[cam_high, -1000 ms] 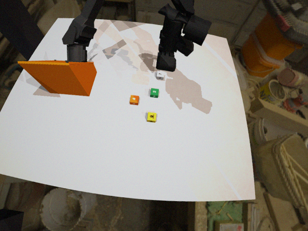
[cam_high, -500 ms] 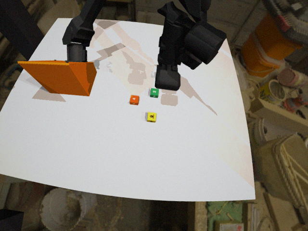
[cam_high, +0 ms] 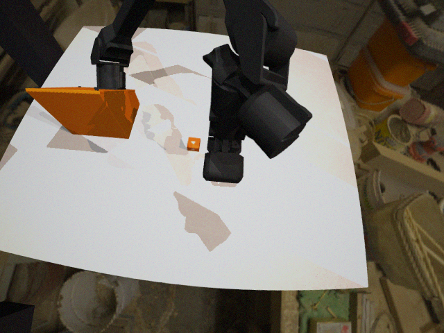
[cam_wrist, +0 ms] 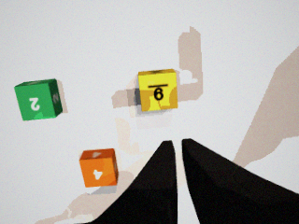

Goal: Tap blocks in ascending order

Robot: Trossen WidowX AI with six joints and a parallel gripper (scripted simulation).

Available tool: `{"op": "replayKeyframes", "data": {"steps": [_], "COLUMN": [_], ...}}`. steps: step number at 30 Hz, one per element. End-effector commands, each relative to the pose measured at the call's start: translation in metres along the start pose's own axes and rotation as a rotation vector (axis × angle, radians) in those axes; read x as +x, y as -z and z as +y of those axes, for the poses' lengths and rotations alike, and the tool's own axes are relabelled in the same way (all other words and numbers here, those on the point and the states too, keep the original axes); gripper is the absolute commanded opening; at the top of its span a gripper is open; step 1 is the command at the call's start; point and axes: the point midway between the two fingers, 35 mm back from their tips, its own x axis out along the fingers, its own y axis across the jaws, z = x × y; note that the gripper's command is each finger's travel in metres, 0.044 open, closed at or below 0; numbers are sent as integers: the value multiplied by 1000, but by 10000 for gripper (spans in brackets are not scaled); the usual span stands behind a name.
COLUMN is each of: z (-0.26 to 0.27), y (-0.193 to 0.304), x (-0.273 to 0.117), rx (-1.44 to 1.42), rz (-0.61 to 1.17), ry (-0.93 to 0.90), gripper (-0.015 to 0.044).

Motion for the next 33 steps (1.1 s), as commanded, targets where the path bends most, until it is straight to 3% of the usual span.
{"op": "replayKeyframes", "data": {"steps": [1,4,33], "z": [3,5,6], "y": [4,6,7], "x": [50,73,103], "rx": [8,7,7], "rz": [19,19,19], "ry": [-19,-21,-23], "gripper": [20,20,20]}}
